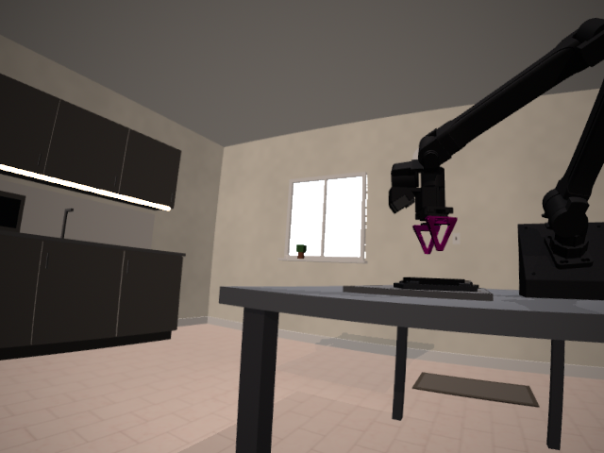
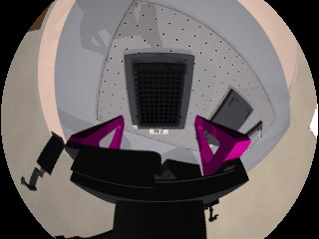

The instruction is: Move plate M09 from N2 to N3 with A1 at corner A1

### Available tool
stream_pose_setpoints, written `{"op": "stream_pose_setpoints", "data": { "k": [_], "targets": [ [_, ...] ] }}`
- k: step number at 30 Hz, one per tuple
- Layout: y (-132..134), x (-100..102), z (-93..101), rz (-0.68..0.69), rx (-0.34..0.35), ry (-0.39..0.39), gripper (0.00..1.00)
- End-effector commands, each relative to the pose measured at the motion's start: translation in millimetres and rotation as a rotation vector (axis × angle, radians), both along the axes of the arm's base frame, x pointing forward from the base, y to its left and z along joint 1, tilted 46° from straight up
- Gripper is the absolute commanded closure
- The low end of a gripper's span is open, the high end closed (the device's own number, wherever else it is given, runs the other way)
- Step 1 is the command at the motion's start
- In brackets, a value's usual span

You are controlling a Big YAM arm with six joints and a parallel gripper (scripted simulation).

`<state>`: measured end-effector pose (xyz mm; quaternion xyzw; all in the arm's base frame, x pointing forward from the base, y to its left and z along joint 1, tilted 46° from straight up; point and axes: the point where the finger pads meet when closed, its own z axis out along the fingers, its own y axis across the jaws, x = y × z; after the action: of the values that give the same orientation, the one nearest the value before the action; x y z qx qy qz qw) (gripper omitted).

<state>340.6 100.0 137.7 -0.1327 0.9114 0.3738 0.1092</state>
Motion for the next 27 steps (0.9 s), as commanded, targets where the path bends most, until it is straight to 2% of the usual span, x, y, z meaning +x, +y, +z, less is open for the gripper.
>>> {"op": "stream_pose_setpoints", "data": {
  "k": [1,14,16,17,20,27],
  "targets": [
    [6,2,-0.1,-0.005,0.0,-0.01,0.0],
    [22,4,-19.6,-0.005,0.0,0.004,0.0],
    [22,4,-19.6,-0.005,0.0,0.004,0.0],
    [23,5,-13.7,-0.005,0.0,-0.018,0.0],
    [27,5,-24.3,-0.005,0.0,0.004,0.0],
    [35,6,-31.1,-0.005,0.0,0.0,0.0]
  ]
}}
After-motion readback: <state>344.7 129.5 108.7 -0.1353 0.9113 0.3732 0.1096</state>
